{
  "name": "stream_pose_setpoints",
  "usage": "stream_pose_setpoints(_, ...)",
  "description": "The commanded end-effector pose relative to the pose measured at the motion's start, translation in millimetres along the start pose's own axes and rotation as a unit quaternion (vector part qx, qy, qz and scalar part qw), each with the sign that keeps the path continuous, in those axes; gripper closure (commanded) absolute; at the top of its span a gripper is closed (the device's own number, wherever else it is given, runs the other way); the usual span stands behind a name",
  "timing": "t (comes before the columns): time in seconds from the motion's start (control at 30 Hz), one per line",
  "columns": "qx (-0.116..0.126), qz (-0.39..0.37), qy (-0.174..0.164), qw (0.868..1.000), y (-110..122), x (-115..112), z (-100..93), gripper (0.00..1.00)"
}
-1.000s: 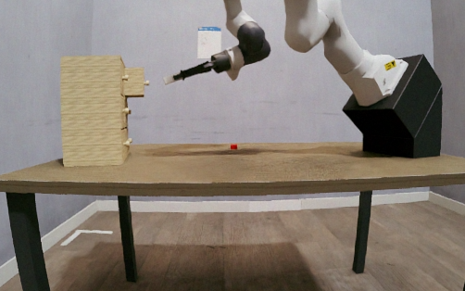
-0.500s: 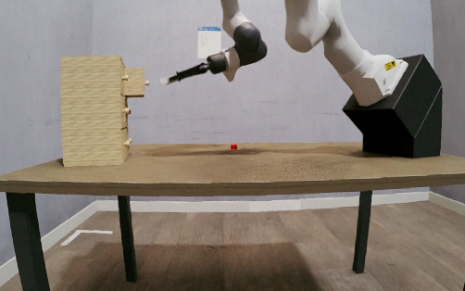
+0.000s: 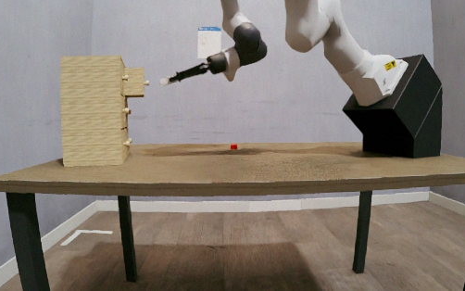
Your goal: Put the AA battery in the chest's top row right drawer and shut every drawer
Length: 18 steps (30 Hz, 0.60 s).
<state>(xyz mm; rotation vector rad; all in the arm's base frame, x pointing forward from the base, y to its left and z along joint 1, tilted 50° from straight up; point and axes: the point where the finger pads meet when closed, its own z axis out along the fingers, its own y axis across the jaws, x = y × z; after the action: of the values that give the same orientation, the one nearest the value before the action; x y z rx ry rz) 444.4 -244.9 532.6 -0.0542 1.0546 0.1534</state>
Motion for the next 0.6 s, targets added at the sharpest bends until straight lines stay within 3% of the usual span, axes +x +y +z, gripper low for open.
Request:
stream_pose_setpoints(0.0, 0.001, 0.001, -0.001, 1.000, -0.6, -1.3, 1.1, 0.90)
stream_pose_setpoints(0.57, 0.001, 0.001, -0.001, 1.000, -1.2, -2.7, 2.2, 0.90)
